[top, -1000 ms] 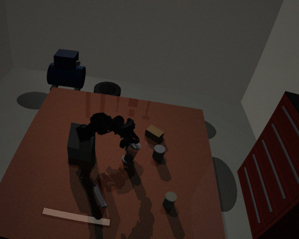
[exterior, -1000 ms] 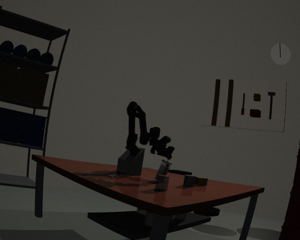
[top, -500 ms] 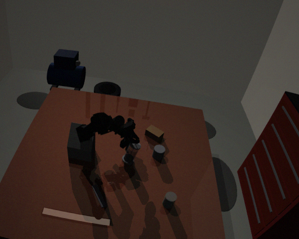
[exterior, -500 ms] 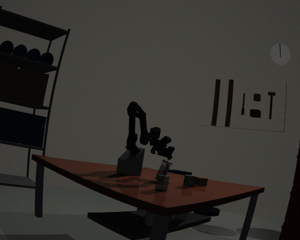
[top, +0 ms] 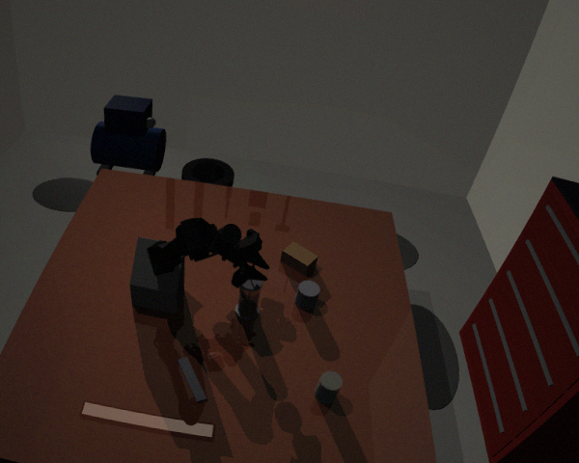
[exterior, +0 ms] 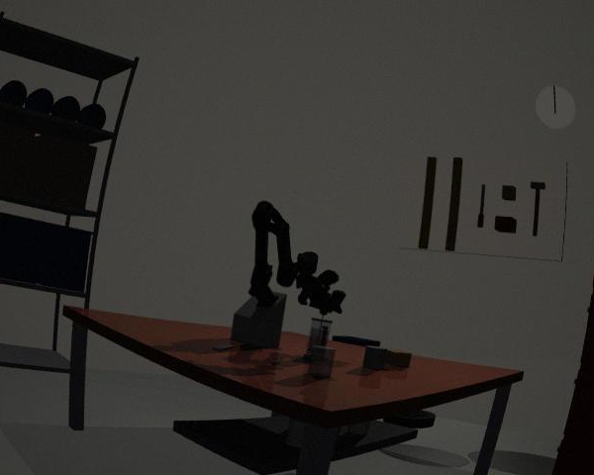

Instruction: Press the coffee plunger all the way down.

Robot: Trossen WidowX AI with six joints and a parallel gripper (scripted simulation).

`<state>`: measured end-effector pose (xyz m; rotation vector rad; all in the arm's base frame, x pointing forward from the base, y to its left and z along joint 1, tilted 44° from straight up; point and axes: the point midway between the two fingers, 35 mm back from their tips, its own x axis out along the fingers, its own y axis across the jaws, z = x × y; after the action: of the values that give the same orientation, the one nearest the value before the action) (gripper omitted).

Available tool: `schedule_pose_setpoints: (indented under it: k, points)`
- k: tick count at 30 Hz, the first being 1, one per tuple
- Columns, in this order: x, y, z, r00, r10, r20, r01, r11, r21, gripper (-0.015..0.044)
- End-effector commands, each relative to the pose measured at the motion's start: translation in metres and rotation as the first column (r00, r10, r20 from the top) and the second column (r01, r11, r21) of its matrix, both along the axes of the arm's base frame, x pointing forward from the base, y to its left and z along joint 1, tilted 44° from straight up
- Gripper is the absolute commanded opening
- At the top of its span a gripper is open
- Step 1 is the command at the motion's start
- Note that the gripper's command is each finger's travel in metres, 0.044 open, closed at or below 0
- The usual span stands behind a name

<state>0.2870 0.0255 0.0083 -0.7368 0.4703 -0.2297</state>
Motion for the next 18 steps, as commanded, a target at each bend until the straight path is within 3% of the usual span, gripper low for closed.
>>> schedule_pose_setpoints:
  k: [1,6,18]
  points:
    - [0.000,0.002,-0.001,1.000,0.009,-0.002,-0.009,1.000,0.006,0.0324]
    - [0.000,0.002,-0.001,1.000,0.009,-0.002,-0.009,1.000,0.006,0.0440]
    - [0.007,0.023,0.018,0.999,0.026,0.026,-0.027,0.999,0.044,0.0440]
